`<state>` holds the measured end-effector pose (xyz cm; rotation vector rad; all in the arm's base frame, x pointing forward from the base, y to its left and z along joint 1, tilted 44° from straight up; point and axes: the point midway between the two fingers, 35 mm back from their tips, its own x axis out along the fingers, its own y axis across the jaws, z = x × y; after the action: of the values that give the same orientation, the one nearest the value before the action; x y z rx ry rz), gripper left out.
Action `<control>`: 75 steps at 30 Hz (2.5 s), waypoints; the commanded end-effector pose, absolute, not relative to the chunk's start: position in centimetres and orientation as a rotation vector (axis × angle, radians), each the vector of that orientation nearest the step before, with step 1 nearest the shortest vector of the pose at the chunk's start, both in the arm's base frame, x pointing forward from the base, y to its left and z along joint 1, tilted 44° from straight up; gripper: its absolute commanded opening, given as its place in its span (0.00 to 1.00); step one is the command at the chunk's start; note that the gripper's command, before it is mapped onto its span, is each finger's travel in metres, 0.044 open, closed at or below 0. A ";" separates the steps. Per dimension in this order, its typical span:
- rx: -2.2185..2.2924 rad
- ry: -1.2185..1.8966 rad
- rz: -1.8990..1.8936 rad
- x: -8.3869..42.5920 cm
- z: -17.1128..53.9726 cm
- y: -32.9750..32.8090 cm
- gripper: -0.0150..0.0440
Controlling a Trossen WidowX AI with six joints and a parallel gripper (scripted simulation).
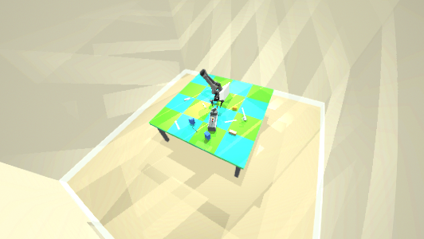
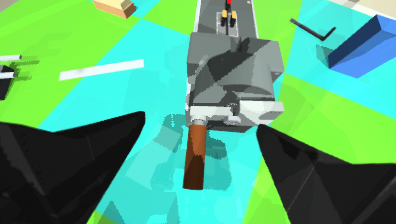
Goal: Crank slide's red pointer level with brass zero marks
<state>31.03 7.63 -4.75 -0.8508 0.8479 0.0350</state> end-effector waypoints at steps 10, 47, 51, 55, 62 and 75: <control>-0.864 0.864 0.043 30.6 -6.7 5.9 1.00; -0.866 0.862 0.042 30.5 -7.6 5.0 0.25; -0.866 0.862 0.042 30.5 -7.4 5.1 0.25; -0.866 0.862 0.042 30.4 -7.2 5.4 0.25; -0.866 0.862 0.042 30.4 -6.5 6.0 0.25; -0.865 0.862 0.042 30.7 -5.0 6.3 0.25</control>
<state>30.63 6.04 -5.74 -0.8672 0.8727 0.0452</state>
